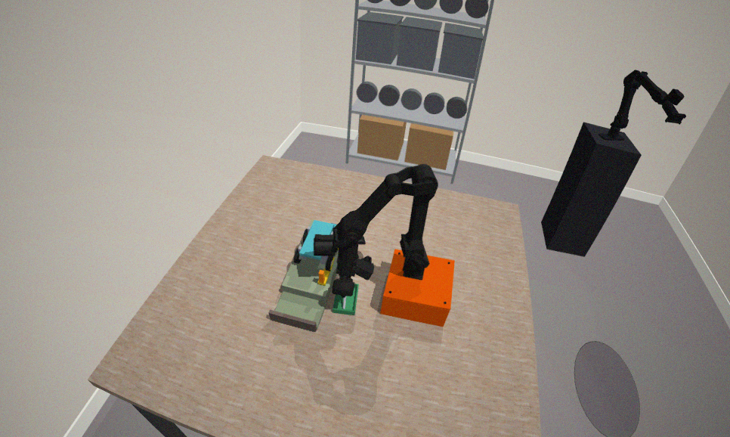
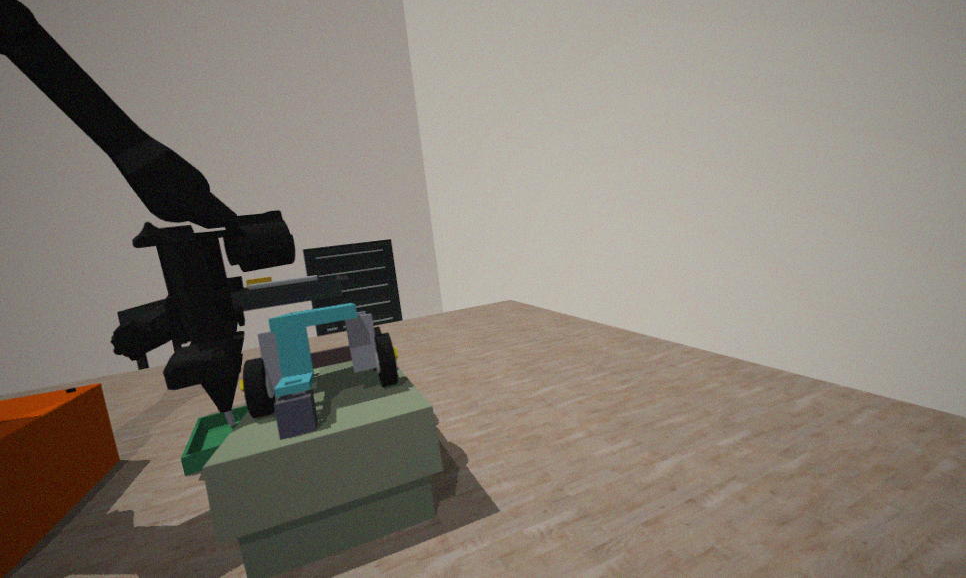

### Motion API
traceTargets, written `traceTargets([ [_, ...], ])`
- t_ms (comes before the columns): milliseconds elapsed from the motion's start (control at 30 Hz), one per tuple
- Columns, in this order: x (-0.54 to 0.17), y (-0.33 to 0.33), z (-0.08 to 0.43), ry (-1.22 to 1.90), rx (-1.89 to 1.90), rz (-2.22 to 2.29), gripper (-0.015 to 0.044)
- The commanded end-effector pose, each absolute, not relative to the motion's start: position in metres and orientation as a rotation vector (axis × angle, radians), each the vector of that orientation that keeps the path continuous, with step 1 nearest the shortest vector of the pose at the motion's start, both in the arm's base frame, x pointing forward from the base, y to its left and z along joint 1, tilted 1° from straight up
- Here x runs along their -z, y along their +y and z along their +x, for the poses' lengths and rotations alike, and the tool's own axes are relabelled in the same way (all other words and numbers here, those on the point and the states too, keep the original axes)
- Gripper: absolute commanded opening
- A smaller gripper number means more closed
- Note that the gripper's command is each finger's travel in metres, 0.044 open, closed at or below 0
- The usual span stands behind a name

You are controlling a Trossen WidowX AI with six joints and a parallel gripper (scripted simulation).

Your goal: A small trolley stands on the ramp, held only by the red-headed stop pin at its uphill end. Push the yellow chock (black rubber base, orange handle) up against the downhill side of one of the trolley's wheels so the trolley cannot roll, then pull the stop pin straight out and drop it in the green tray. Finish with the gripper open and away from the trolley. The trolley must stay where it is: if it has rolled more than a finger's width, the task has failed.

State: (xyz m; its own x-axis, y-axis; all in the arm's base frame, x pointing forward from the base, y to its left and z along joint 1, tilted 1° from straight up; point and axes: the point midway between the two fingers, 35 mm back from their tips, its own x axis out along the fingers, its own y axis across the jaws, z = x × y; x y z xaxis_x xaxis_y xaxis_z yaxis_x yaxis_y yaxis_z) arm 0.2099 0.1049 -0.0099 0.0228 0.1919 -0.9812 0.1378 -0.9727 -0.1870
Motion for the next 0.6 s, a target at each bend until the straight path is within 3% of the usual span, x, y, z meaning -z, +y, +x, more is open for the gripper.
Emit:
traceTargets([
  [0,0.0125,0.1031,0.2093,-0.363,-2.146,-2.212,0.019],
  [567,0.0177,0.0947,0.2116,-0.363,-2.147,-2.212,0.019],
])
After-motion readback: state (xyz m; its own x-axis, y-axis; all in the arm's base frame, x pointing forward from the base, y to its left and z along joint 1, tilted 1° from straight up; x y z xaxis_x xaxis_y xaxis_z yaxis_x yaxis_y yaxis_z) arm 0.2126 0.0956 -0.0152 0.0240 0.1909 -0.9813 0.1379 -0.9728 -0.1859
